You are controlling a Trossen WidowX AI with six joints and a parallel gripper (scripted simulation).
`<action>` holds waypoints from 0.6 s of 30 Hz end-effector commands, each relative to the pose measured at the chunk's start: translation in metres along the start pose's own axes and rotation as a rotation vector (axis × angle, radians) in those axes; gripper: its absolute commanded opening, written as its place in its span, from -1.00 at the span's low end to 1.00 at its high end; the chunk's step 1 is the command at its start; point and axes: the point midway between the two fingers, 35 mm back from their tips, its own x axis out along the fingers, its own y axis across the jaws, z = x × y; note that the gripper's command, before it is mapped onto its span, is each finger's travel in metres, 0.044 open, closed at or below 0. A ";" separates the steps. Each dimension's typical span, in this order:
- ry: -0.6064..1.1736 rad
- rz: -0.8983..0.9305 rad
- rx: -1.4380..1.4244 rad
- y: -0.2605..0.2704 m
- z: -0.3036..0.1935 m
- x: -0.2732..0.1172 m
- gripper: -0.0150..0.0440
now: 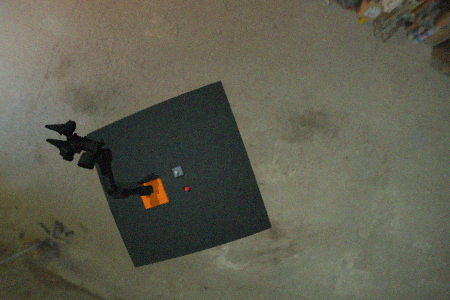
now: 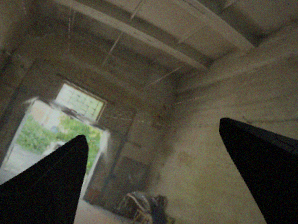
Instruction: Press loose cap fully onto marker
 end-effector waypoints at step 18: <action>0.464 -0.605 0.235 -0.135 -0.082 -0.169 0.33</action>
